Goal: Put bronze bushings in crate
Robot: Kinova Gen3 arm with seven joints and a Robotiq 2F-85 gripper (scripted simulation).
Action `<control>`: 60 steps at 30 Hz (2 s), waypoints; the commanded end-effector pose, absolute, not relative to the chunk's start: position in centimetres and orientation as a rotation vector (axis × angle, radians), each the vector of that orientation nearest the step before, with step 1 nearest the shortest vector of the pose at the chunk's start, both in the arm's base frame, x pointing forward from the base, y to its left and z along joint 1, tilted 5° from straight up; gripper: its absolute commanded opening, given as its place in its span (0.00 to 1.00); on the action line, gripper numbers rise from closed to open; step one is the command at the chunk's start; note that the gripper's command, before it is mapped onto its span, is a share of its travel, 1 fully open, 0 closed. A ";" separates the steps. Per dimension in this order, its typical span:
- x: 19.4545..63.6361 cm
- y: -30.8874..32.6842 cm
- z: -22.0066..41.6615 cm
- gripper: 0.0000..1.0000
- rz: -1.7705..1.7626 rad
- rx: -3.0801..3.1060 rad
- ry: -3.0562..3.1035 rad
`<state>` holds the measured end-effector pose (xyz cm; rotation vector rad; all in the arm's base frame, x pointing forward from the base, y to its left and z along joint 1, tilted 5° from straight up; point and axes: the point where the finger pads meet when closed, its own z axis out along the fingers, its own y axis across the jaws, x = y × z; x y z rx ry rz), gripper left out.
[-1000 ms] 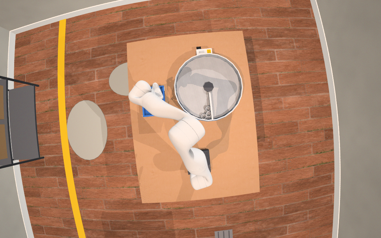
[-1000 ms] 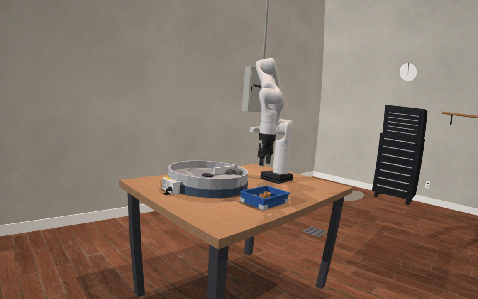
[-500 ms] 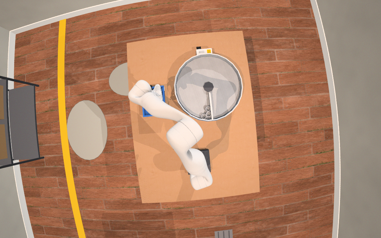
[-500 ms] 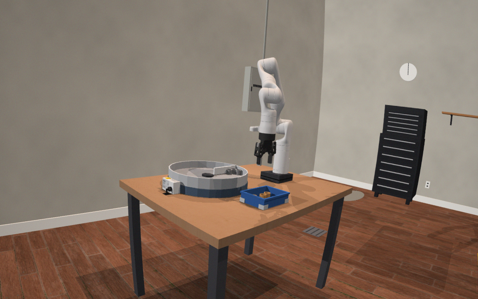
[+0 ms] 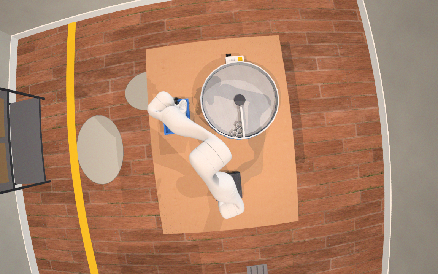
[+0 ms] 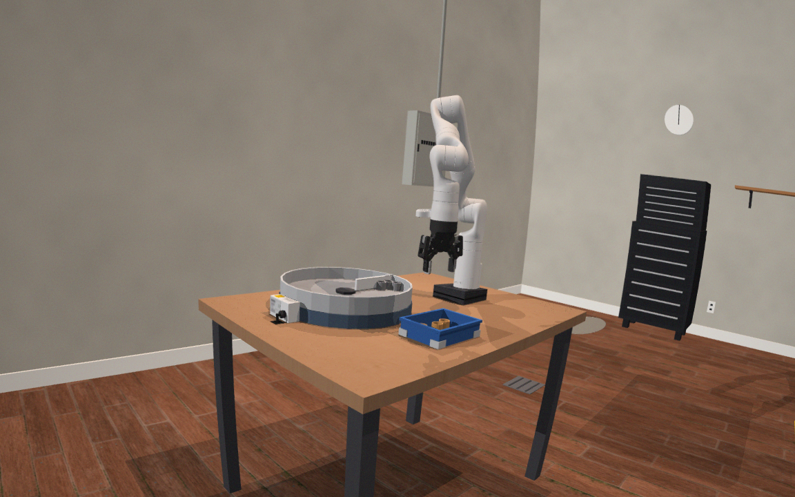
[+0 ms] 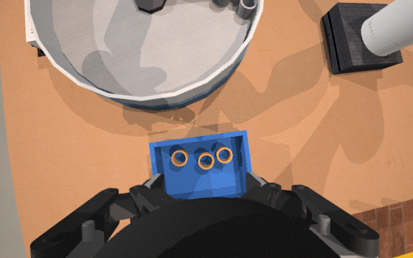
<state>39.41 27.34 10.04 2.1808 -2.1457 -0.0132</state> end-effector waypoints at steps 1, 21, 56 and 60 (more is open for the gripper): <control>39.3 27.7 10.2 1.00 -0.010 2.190 -2.142; 39.4 27.8 10.5 1.00 0.004 1.918 -2.389; 39.6 28.1 11.0 1.00 0.033 1.295 -2.780; 39.6 28.1 11.0 1.00 0.033 1.295 -2.780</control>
